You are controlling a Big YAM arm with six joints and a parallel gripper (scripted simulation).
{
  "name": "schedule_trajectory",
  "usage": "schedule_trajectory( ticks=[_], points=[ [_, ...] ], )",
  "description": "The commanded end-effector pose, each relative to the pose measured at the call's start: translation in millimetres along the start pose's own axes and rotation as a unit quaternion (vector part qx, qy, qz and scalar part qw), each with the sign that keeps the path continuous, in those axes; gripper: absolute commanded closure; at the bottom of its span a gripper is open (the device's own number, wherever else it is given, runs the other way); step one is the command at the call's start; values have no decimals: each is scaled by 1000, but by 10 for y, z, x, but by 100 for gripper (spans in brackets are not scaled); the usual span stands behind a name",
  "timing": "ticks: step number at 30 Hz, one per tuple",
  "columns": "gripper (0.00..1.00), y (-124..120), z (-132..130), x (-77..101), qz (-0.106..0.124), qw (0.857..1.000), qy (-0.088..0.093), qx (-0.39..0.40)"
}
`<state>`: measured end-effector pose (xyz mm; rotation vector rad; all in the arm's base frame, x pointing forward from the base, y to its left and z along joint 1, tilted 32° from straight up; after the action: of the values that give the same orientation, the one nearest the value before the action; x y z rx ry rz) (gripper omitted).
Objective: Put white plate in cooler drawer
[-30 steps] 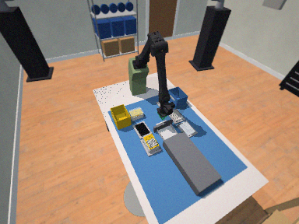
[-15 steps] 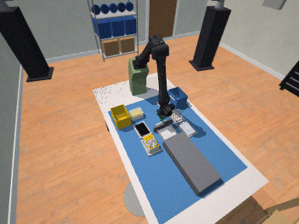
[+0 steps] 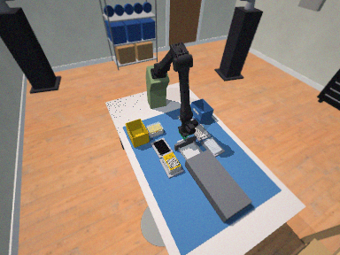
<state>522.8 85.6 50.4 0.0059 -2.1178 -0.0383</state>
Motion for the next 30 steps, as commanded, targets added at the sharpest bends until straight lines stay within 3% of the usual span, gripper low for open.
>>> schedule_trajectory(
  ticks=[1,22,30],
  points=[
    [70,-29,-123,-48,-2,1000,-13,2],
    [70,-35,-111,-306,-2,1000,-12,2],
    [70,-15,-137,-270,-3,1000,-15,2]
  ],
)
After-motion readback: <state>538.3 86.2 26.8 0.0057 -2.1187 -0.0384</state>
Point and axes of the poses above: the point where the finger pads meet when closed, its own x axis back along the fingers, its own z axis across the jaws, y = z × x, the point moved 8 cm from there along x, back along the fingers, and after that the axes turned 13 degrees about -x, right-handed, at the moved point
